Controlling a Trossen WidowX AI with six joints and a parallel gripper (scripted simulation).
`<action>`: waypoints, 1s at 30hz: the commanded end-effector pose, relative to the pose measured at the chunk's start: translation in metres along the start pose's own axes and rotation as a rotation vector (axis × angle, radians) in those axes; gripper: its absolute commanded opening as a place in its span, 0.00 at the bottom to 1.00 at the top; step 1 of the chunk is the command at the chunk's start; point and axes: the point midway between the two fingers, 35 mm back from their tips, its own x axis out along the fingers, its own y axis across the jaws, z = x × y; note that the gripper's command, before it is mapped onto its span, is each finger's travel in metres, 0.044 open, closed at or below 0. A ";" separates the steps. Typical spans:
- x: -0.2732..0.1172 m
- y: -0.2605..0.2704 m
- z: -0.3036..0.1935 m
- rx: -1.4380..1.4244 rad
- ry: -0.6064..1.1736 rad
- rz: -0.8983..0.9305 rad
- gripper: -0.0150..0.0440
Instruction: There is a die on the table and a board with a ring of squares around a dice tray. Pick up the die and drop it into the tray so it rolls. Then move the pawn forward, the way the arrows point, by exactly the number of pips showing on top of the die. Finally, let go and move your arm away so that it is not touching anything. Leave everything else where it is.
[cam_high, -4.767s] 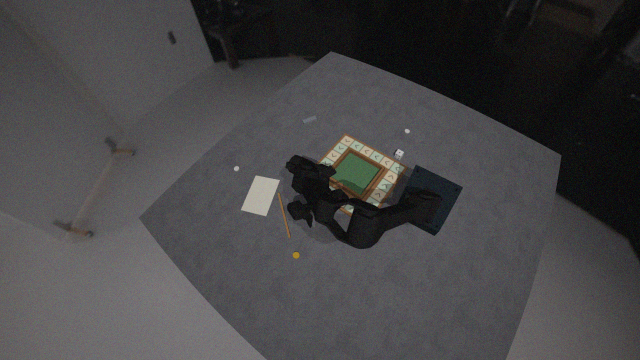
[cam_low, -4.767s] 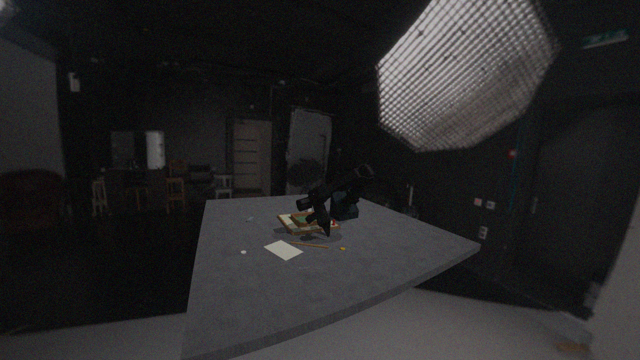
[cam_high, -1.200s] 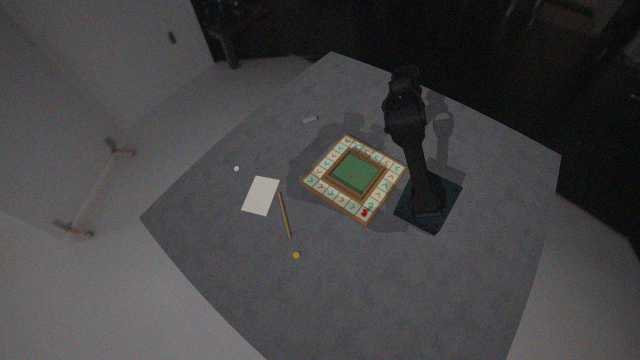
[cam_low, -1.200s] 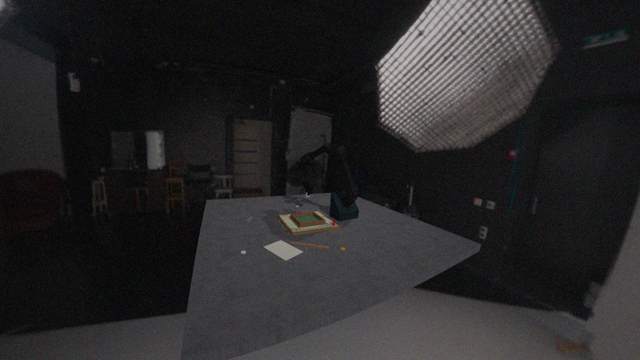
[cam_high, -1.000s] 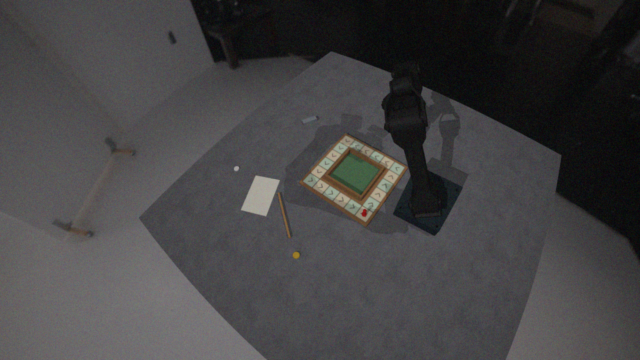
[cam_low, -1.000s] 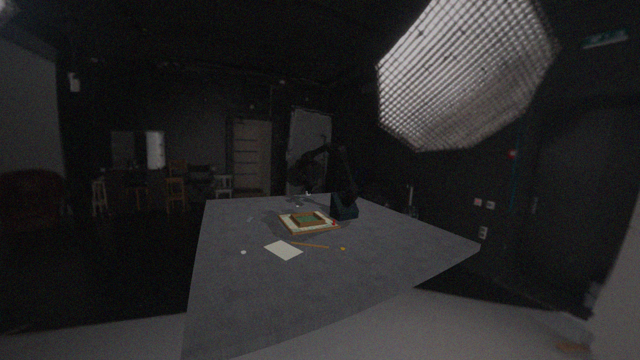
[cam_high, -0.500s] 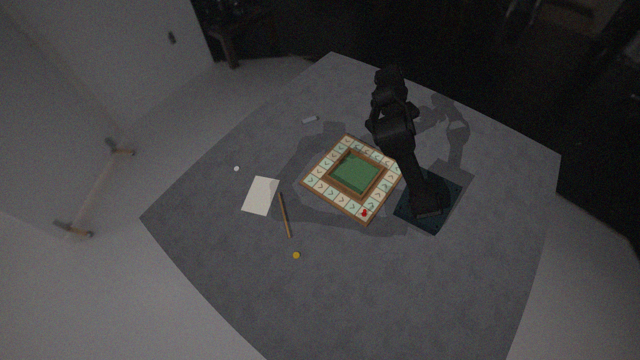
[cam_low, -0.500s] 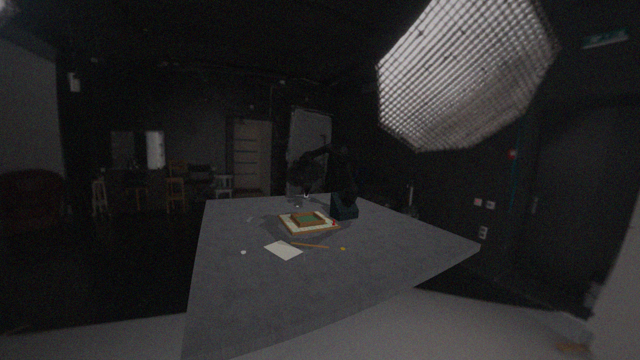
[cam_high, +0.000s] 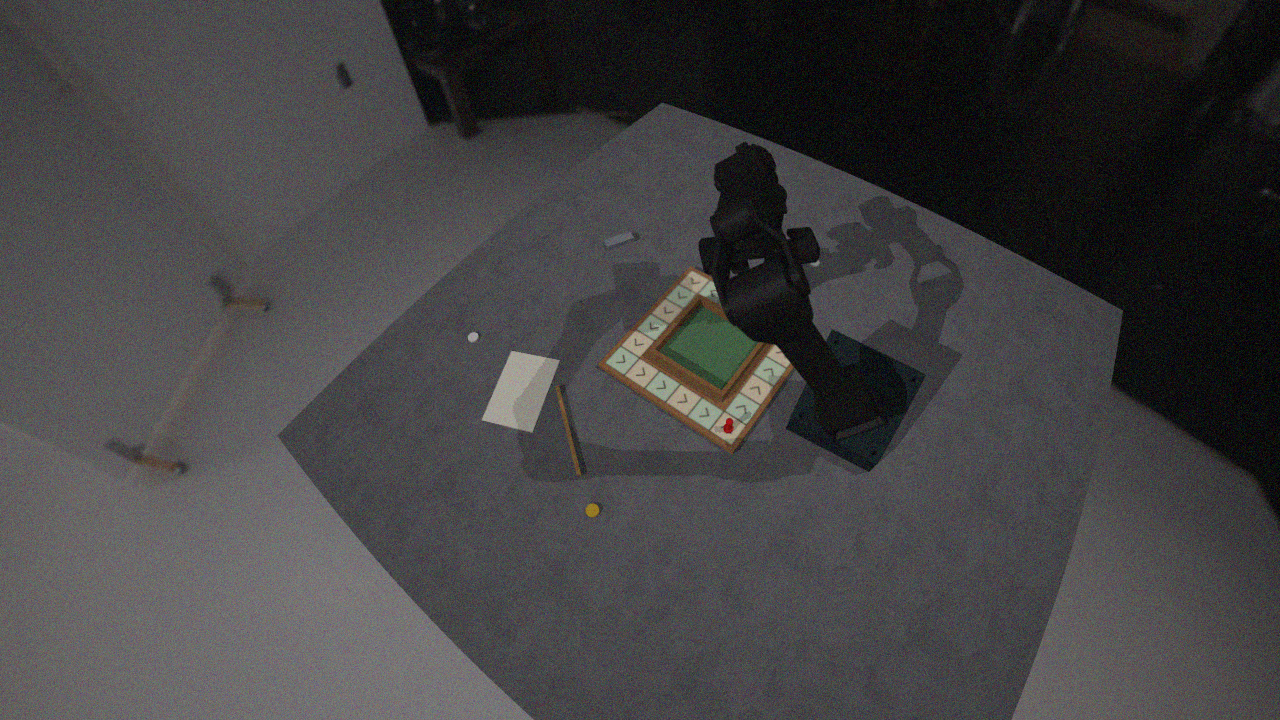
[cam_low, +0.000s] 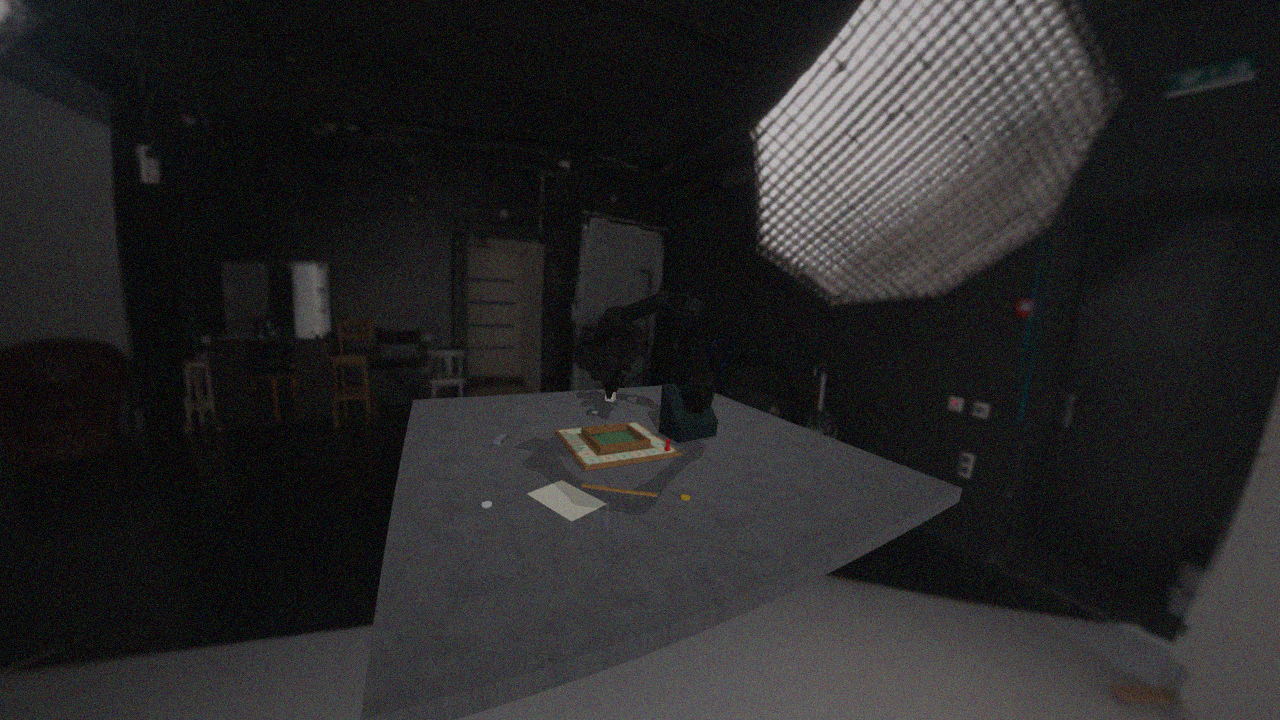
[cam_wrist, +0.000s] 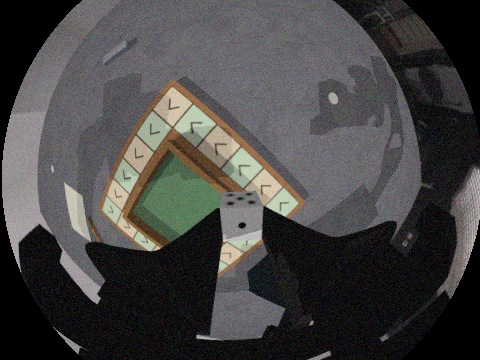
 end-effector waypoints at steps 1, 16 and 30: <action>0.003 0.013 -0.006 0.102 0.001 0.003 0.25; 0.016 0.056 -0.031 0.491 0.016 0.010 0.25; 0.027 0.083 -0.053 0.762 0.038 0.010 0.25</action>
